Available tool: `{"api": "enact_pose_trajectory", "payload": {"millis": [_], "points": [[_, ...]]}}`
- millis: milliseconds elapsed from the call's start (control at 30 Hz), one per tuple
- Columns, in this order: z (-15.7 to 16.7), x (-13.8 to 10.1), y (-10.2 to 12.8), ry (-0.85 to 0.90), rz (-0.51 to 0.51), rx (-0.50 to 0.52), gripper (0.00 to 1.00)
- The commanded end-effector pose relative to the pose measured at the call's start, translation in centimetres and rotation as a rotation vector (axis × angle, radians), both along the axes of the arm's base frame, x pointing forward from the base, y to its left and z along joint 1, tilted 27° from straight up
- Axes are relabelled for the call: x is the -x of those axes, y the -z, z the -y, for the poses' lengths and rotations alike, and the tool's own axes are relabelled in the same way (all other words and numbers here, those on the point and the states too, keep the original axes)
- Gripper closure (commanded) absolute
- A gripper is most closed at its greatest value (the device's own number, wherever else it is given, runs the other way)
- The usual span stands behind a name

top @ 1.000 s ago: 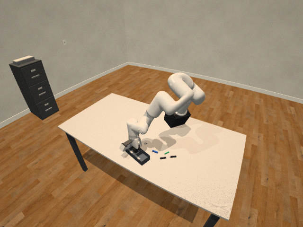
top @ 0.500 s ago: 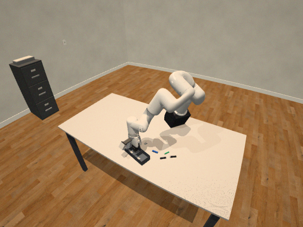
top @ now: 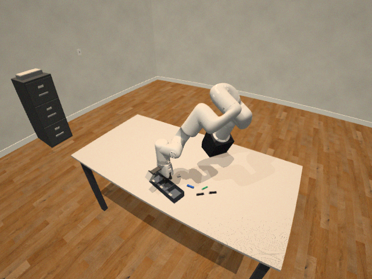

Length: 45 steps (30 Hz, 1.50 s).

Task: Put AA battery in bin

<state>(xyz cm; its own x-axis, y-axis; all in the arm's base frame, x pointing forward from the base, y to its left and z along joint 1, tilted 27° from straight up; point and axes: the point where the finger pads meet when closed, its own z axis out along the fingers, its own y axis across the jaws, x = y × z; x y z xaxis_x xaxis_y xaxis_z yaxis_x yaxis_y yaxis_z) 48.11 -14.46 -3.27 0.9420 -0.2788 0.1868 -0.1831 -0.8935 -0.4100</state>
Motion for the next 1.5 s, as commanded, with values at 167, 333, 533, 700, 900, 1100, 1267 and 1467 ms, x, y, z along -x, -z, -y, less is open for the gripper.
{"api": "enact_pose_trajectory", "payload": {"millis": [167,333,533,700,900,1100,1267,1467], "points": [[0.2,0.2,-1.8,0.001,0.003,0.002,0.93],[-1.1,-0.1,-2.4,0.001,0.003,0.002,0.93],[-3.8,-0.8,-3.7,0.001,0.003,0.001,0.93],[-6.0,-1.3,-4.7,0.001,0.003,0.001,0.93],[-6.8,-1.5,-5.1,0.001,0.003,0.001,0.93],[-7.3,-1.9,-3.9,0.001,0.003,0.001,0.93],[-7.7,-2.2,-2.7,0.001,0.003,0.001,0.93],[-8.1,-2.5,-1.7,0.001,0.003,0.001,0.93]]}}
